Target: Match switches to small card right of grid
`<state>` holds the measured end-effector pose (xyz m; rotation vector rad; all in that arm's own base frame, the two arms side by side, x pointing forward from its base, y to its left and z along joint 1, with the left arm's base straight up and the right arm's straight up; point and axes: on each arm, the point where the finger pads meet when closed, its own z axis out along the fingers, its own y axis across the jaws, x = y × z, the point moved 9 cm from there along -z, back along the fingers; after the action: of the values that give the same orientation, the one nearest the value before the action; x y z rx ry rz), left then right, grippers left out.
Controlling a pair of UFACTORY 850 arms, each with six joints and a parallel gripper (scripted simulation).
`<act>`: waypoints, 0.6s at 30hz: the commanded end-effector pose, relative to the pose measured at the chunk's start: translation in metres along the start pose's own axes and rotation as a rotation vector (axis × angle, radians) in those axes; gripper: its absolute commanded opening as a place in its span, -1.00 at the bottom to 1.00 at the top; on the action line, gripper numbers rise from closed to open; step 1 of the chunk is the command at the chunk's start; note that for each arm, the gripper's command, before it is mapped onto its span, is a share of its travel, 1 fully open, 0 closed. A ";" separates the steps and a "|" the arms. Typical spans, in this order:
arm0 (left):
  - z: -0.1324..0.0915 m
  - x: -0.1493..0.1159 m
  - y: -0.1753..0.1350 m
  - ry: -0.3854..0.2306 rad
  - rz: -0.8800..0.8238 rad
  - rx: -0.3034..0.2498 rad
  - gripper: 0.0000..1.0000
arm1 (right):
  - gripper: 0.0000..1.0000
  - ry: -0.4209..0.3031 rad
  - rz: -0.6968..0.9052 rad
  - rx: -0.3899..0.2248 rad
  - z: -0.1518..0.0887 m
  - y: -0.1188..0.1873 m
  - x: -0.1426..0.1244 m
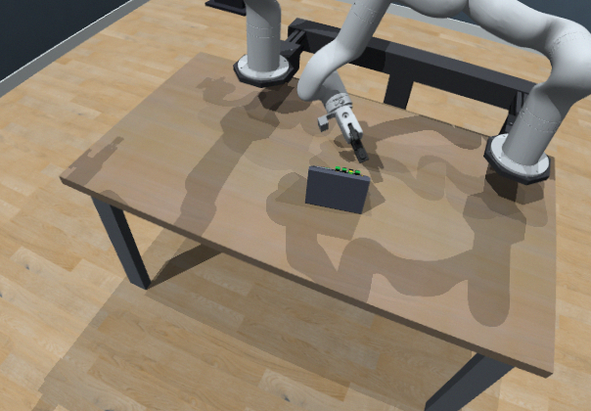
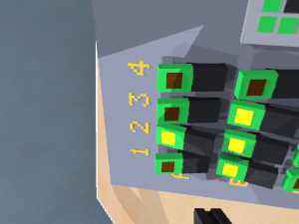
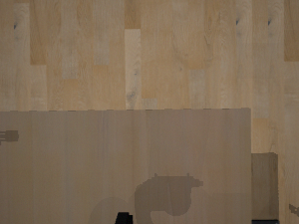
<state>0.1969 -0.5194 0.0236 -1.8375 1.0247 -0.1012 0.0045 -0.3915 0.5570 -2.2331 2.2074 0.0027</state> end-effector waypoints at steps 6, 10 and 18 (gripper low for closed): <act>-0.001 0.000 -0.001 0.001 -0.001 -0.001 -1.00 | 1.00 0.002 0.000 0.000 -0.001 0.000 0.000; -0.002 0.001 -0.001 0.001 -0.001 -0.001 -1.00 | 1.00 0.002 0.000 0.000 -0.001 0.000 0.000; -0.013 0.015 -0.001 0.001 -0.001 -0.001 -1.00 | 1.00 0.002 0.000 0.000 -0.001 0.000 0.000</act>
<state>0.1991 -0.5306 0.0246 -1.8380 1.0251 -0.1015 0.0045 -0.3915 0.5570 -2.2331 2.2074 0.0027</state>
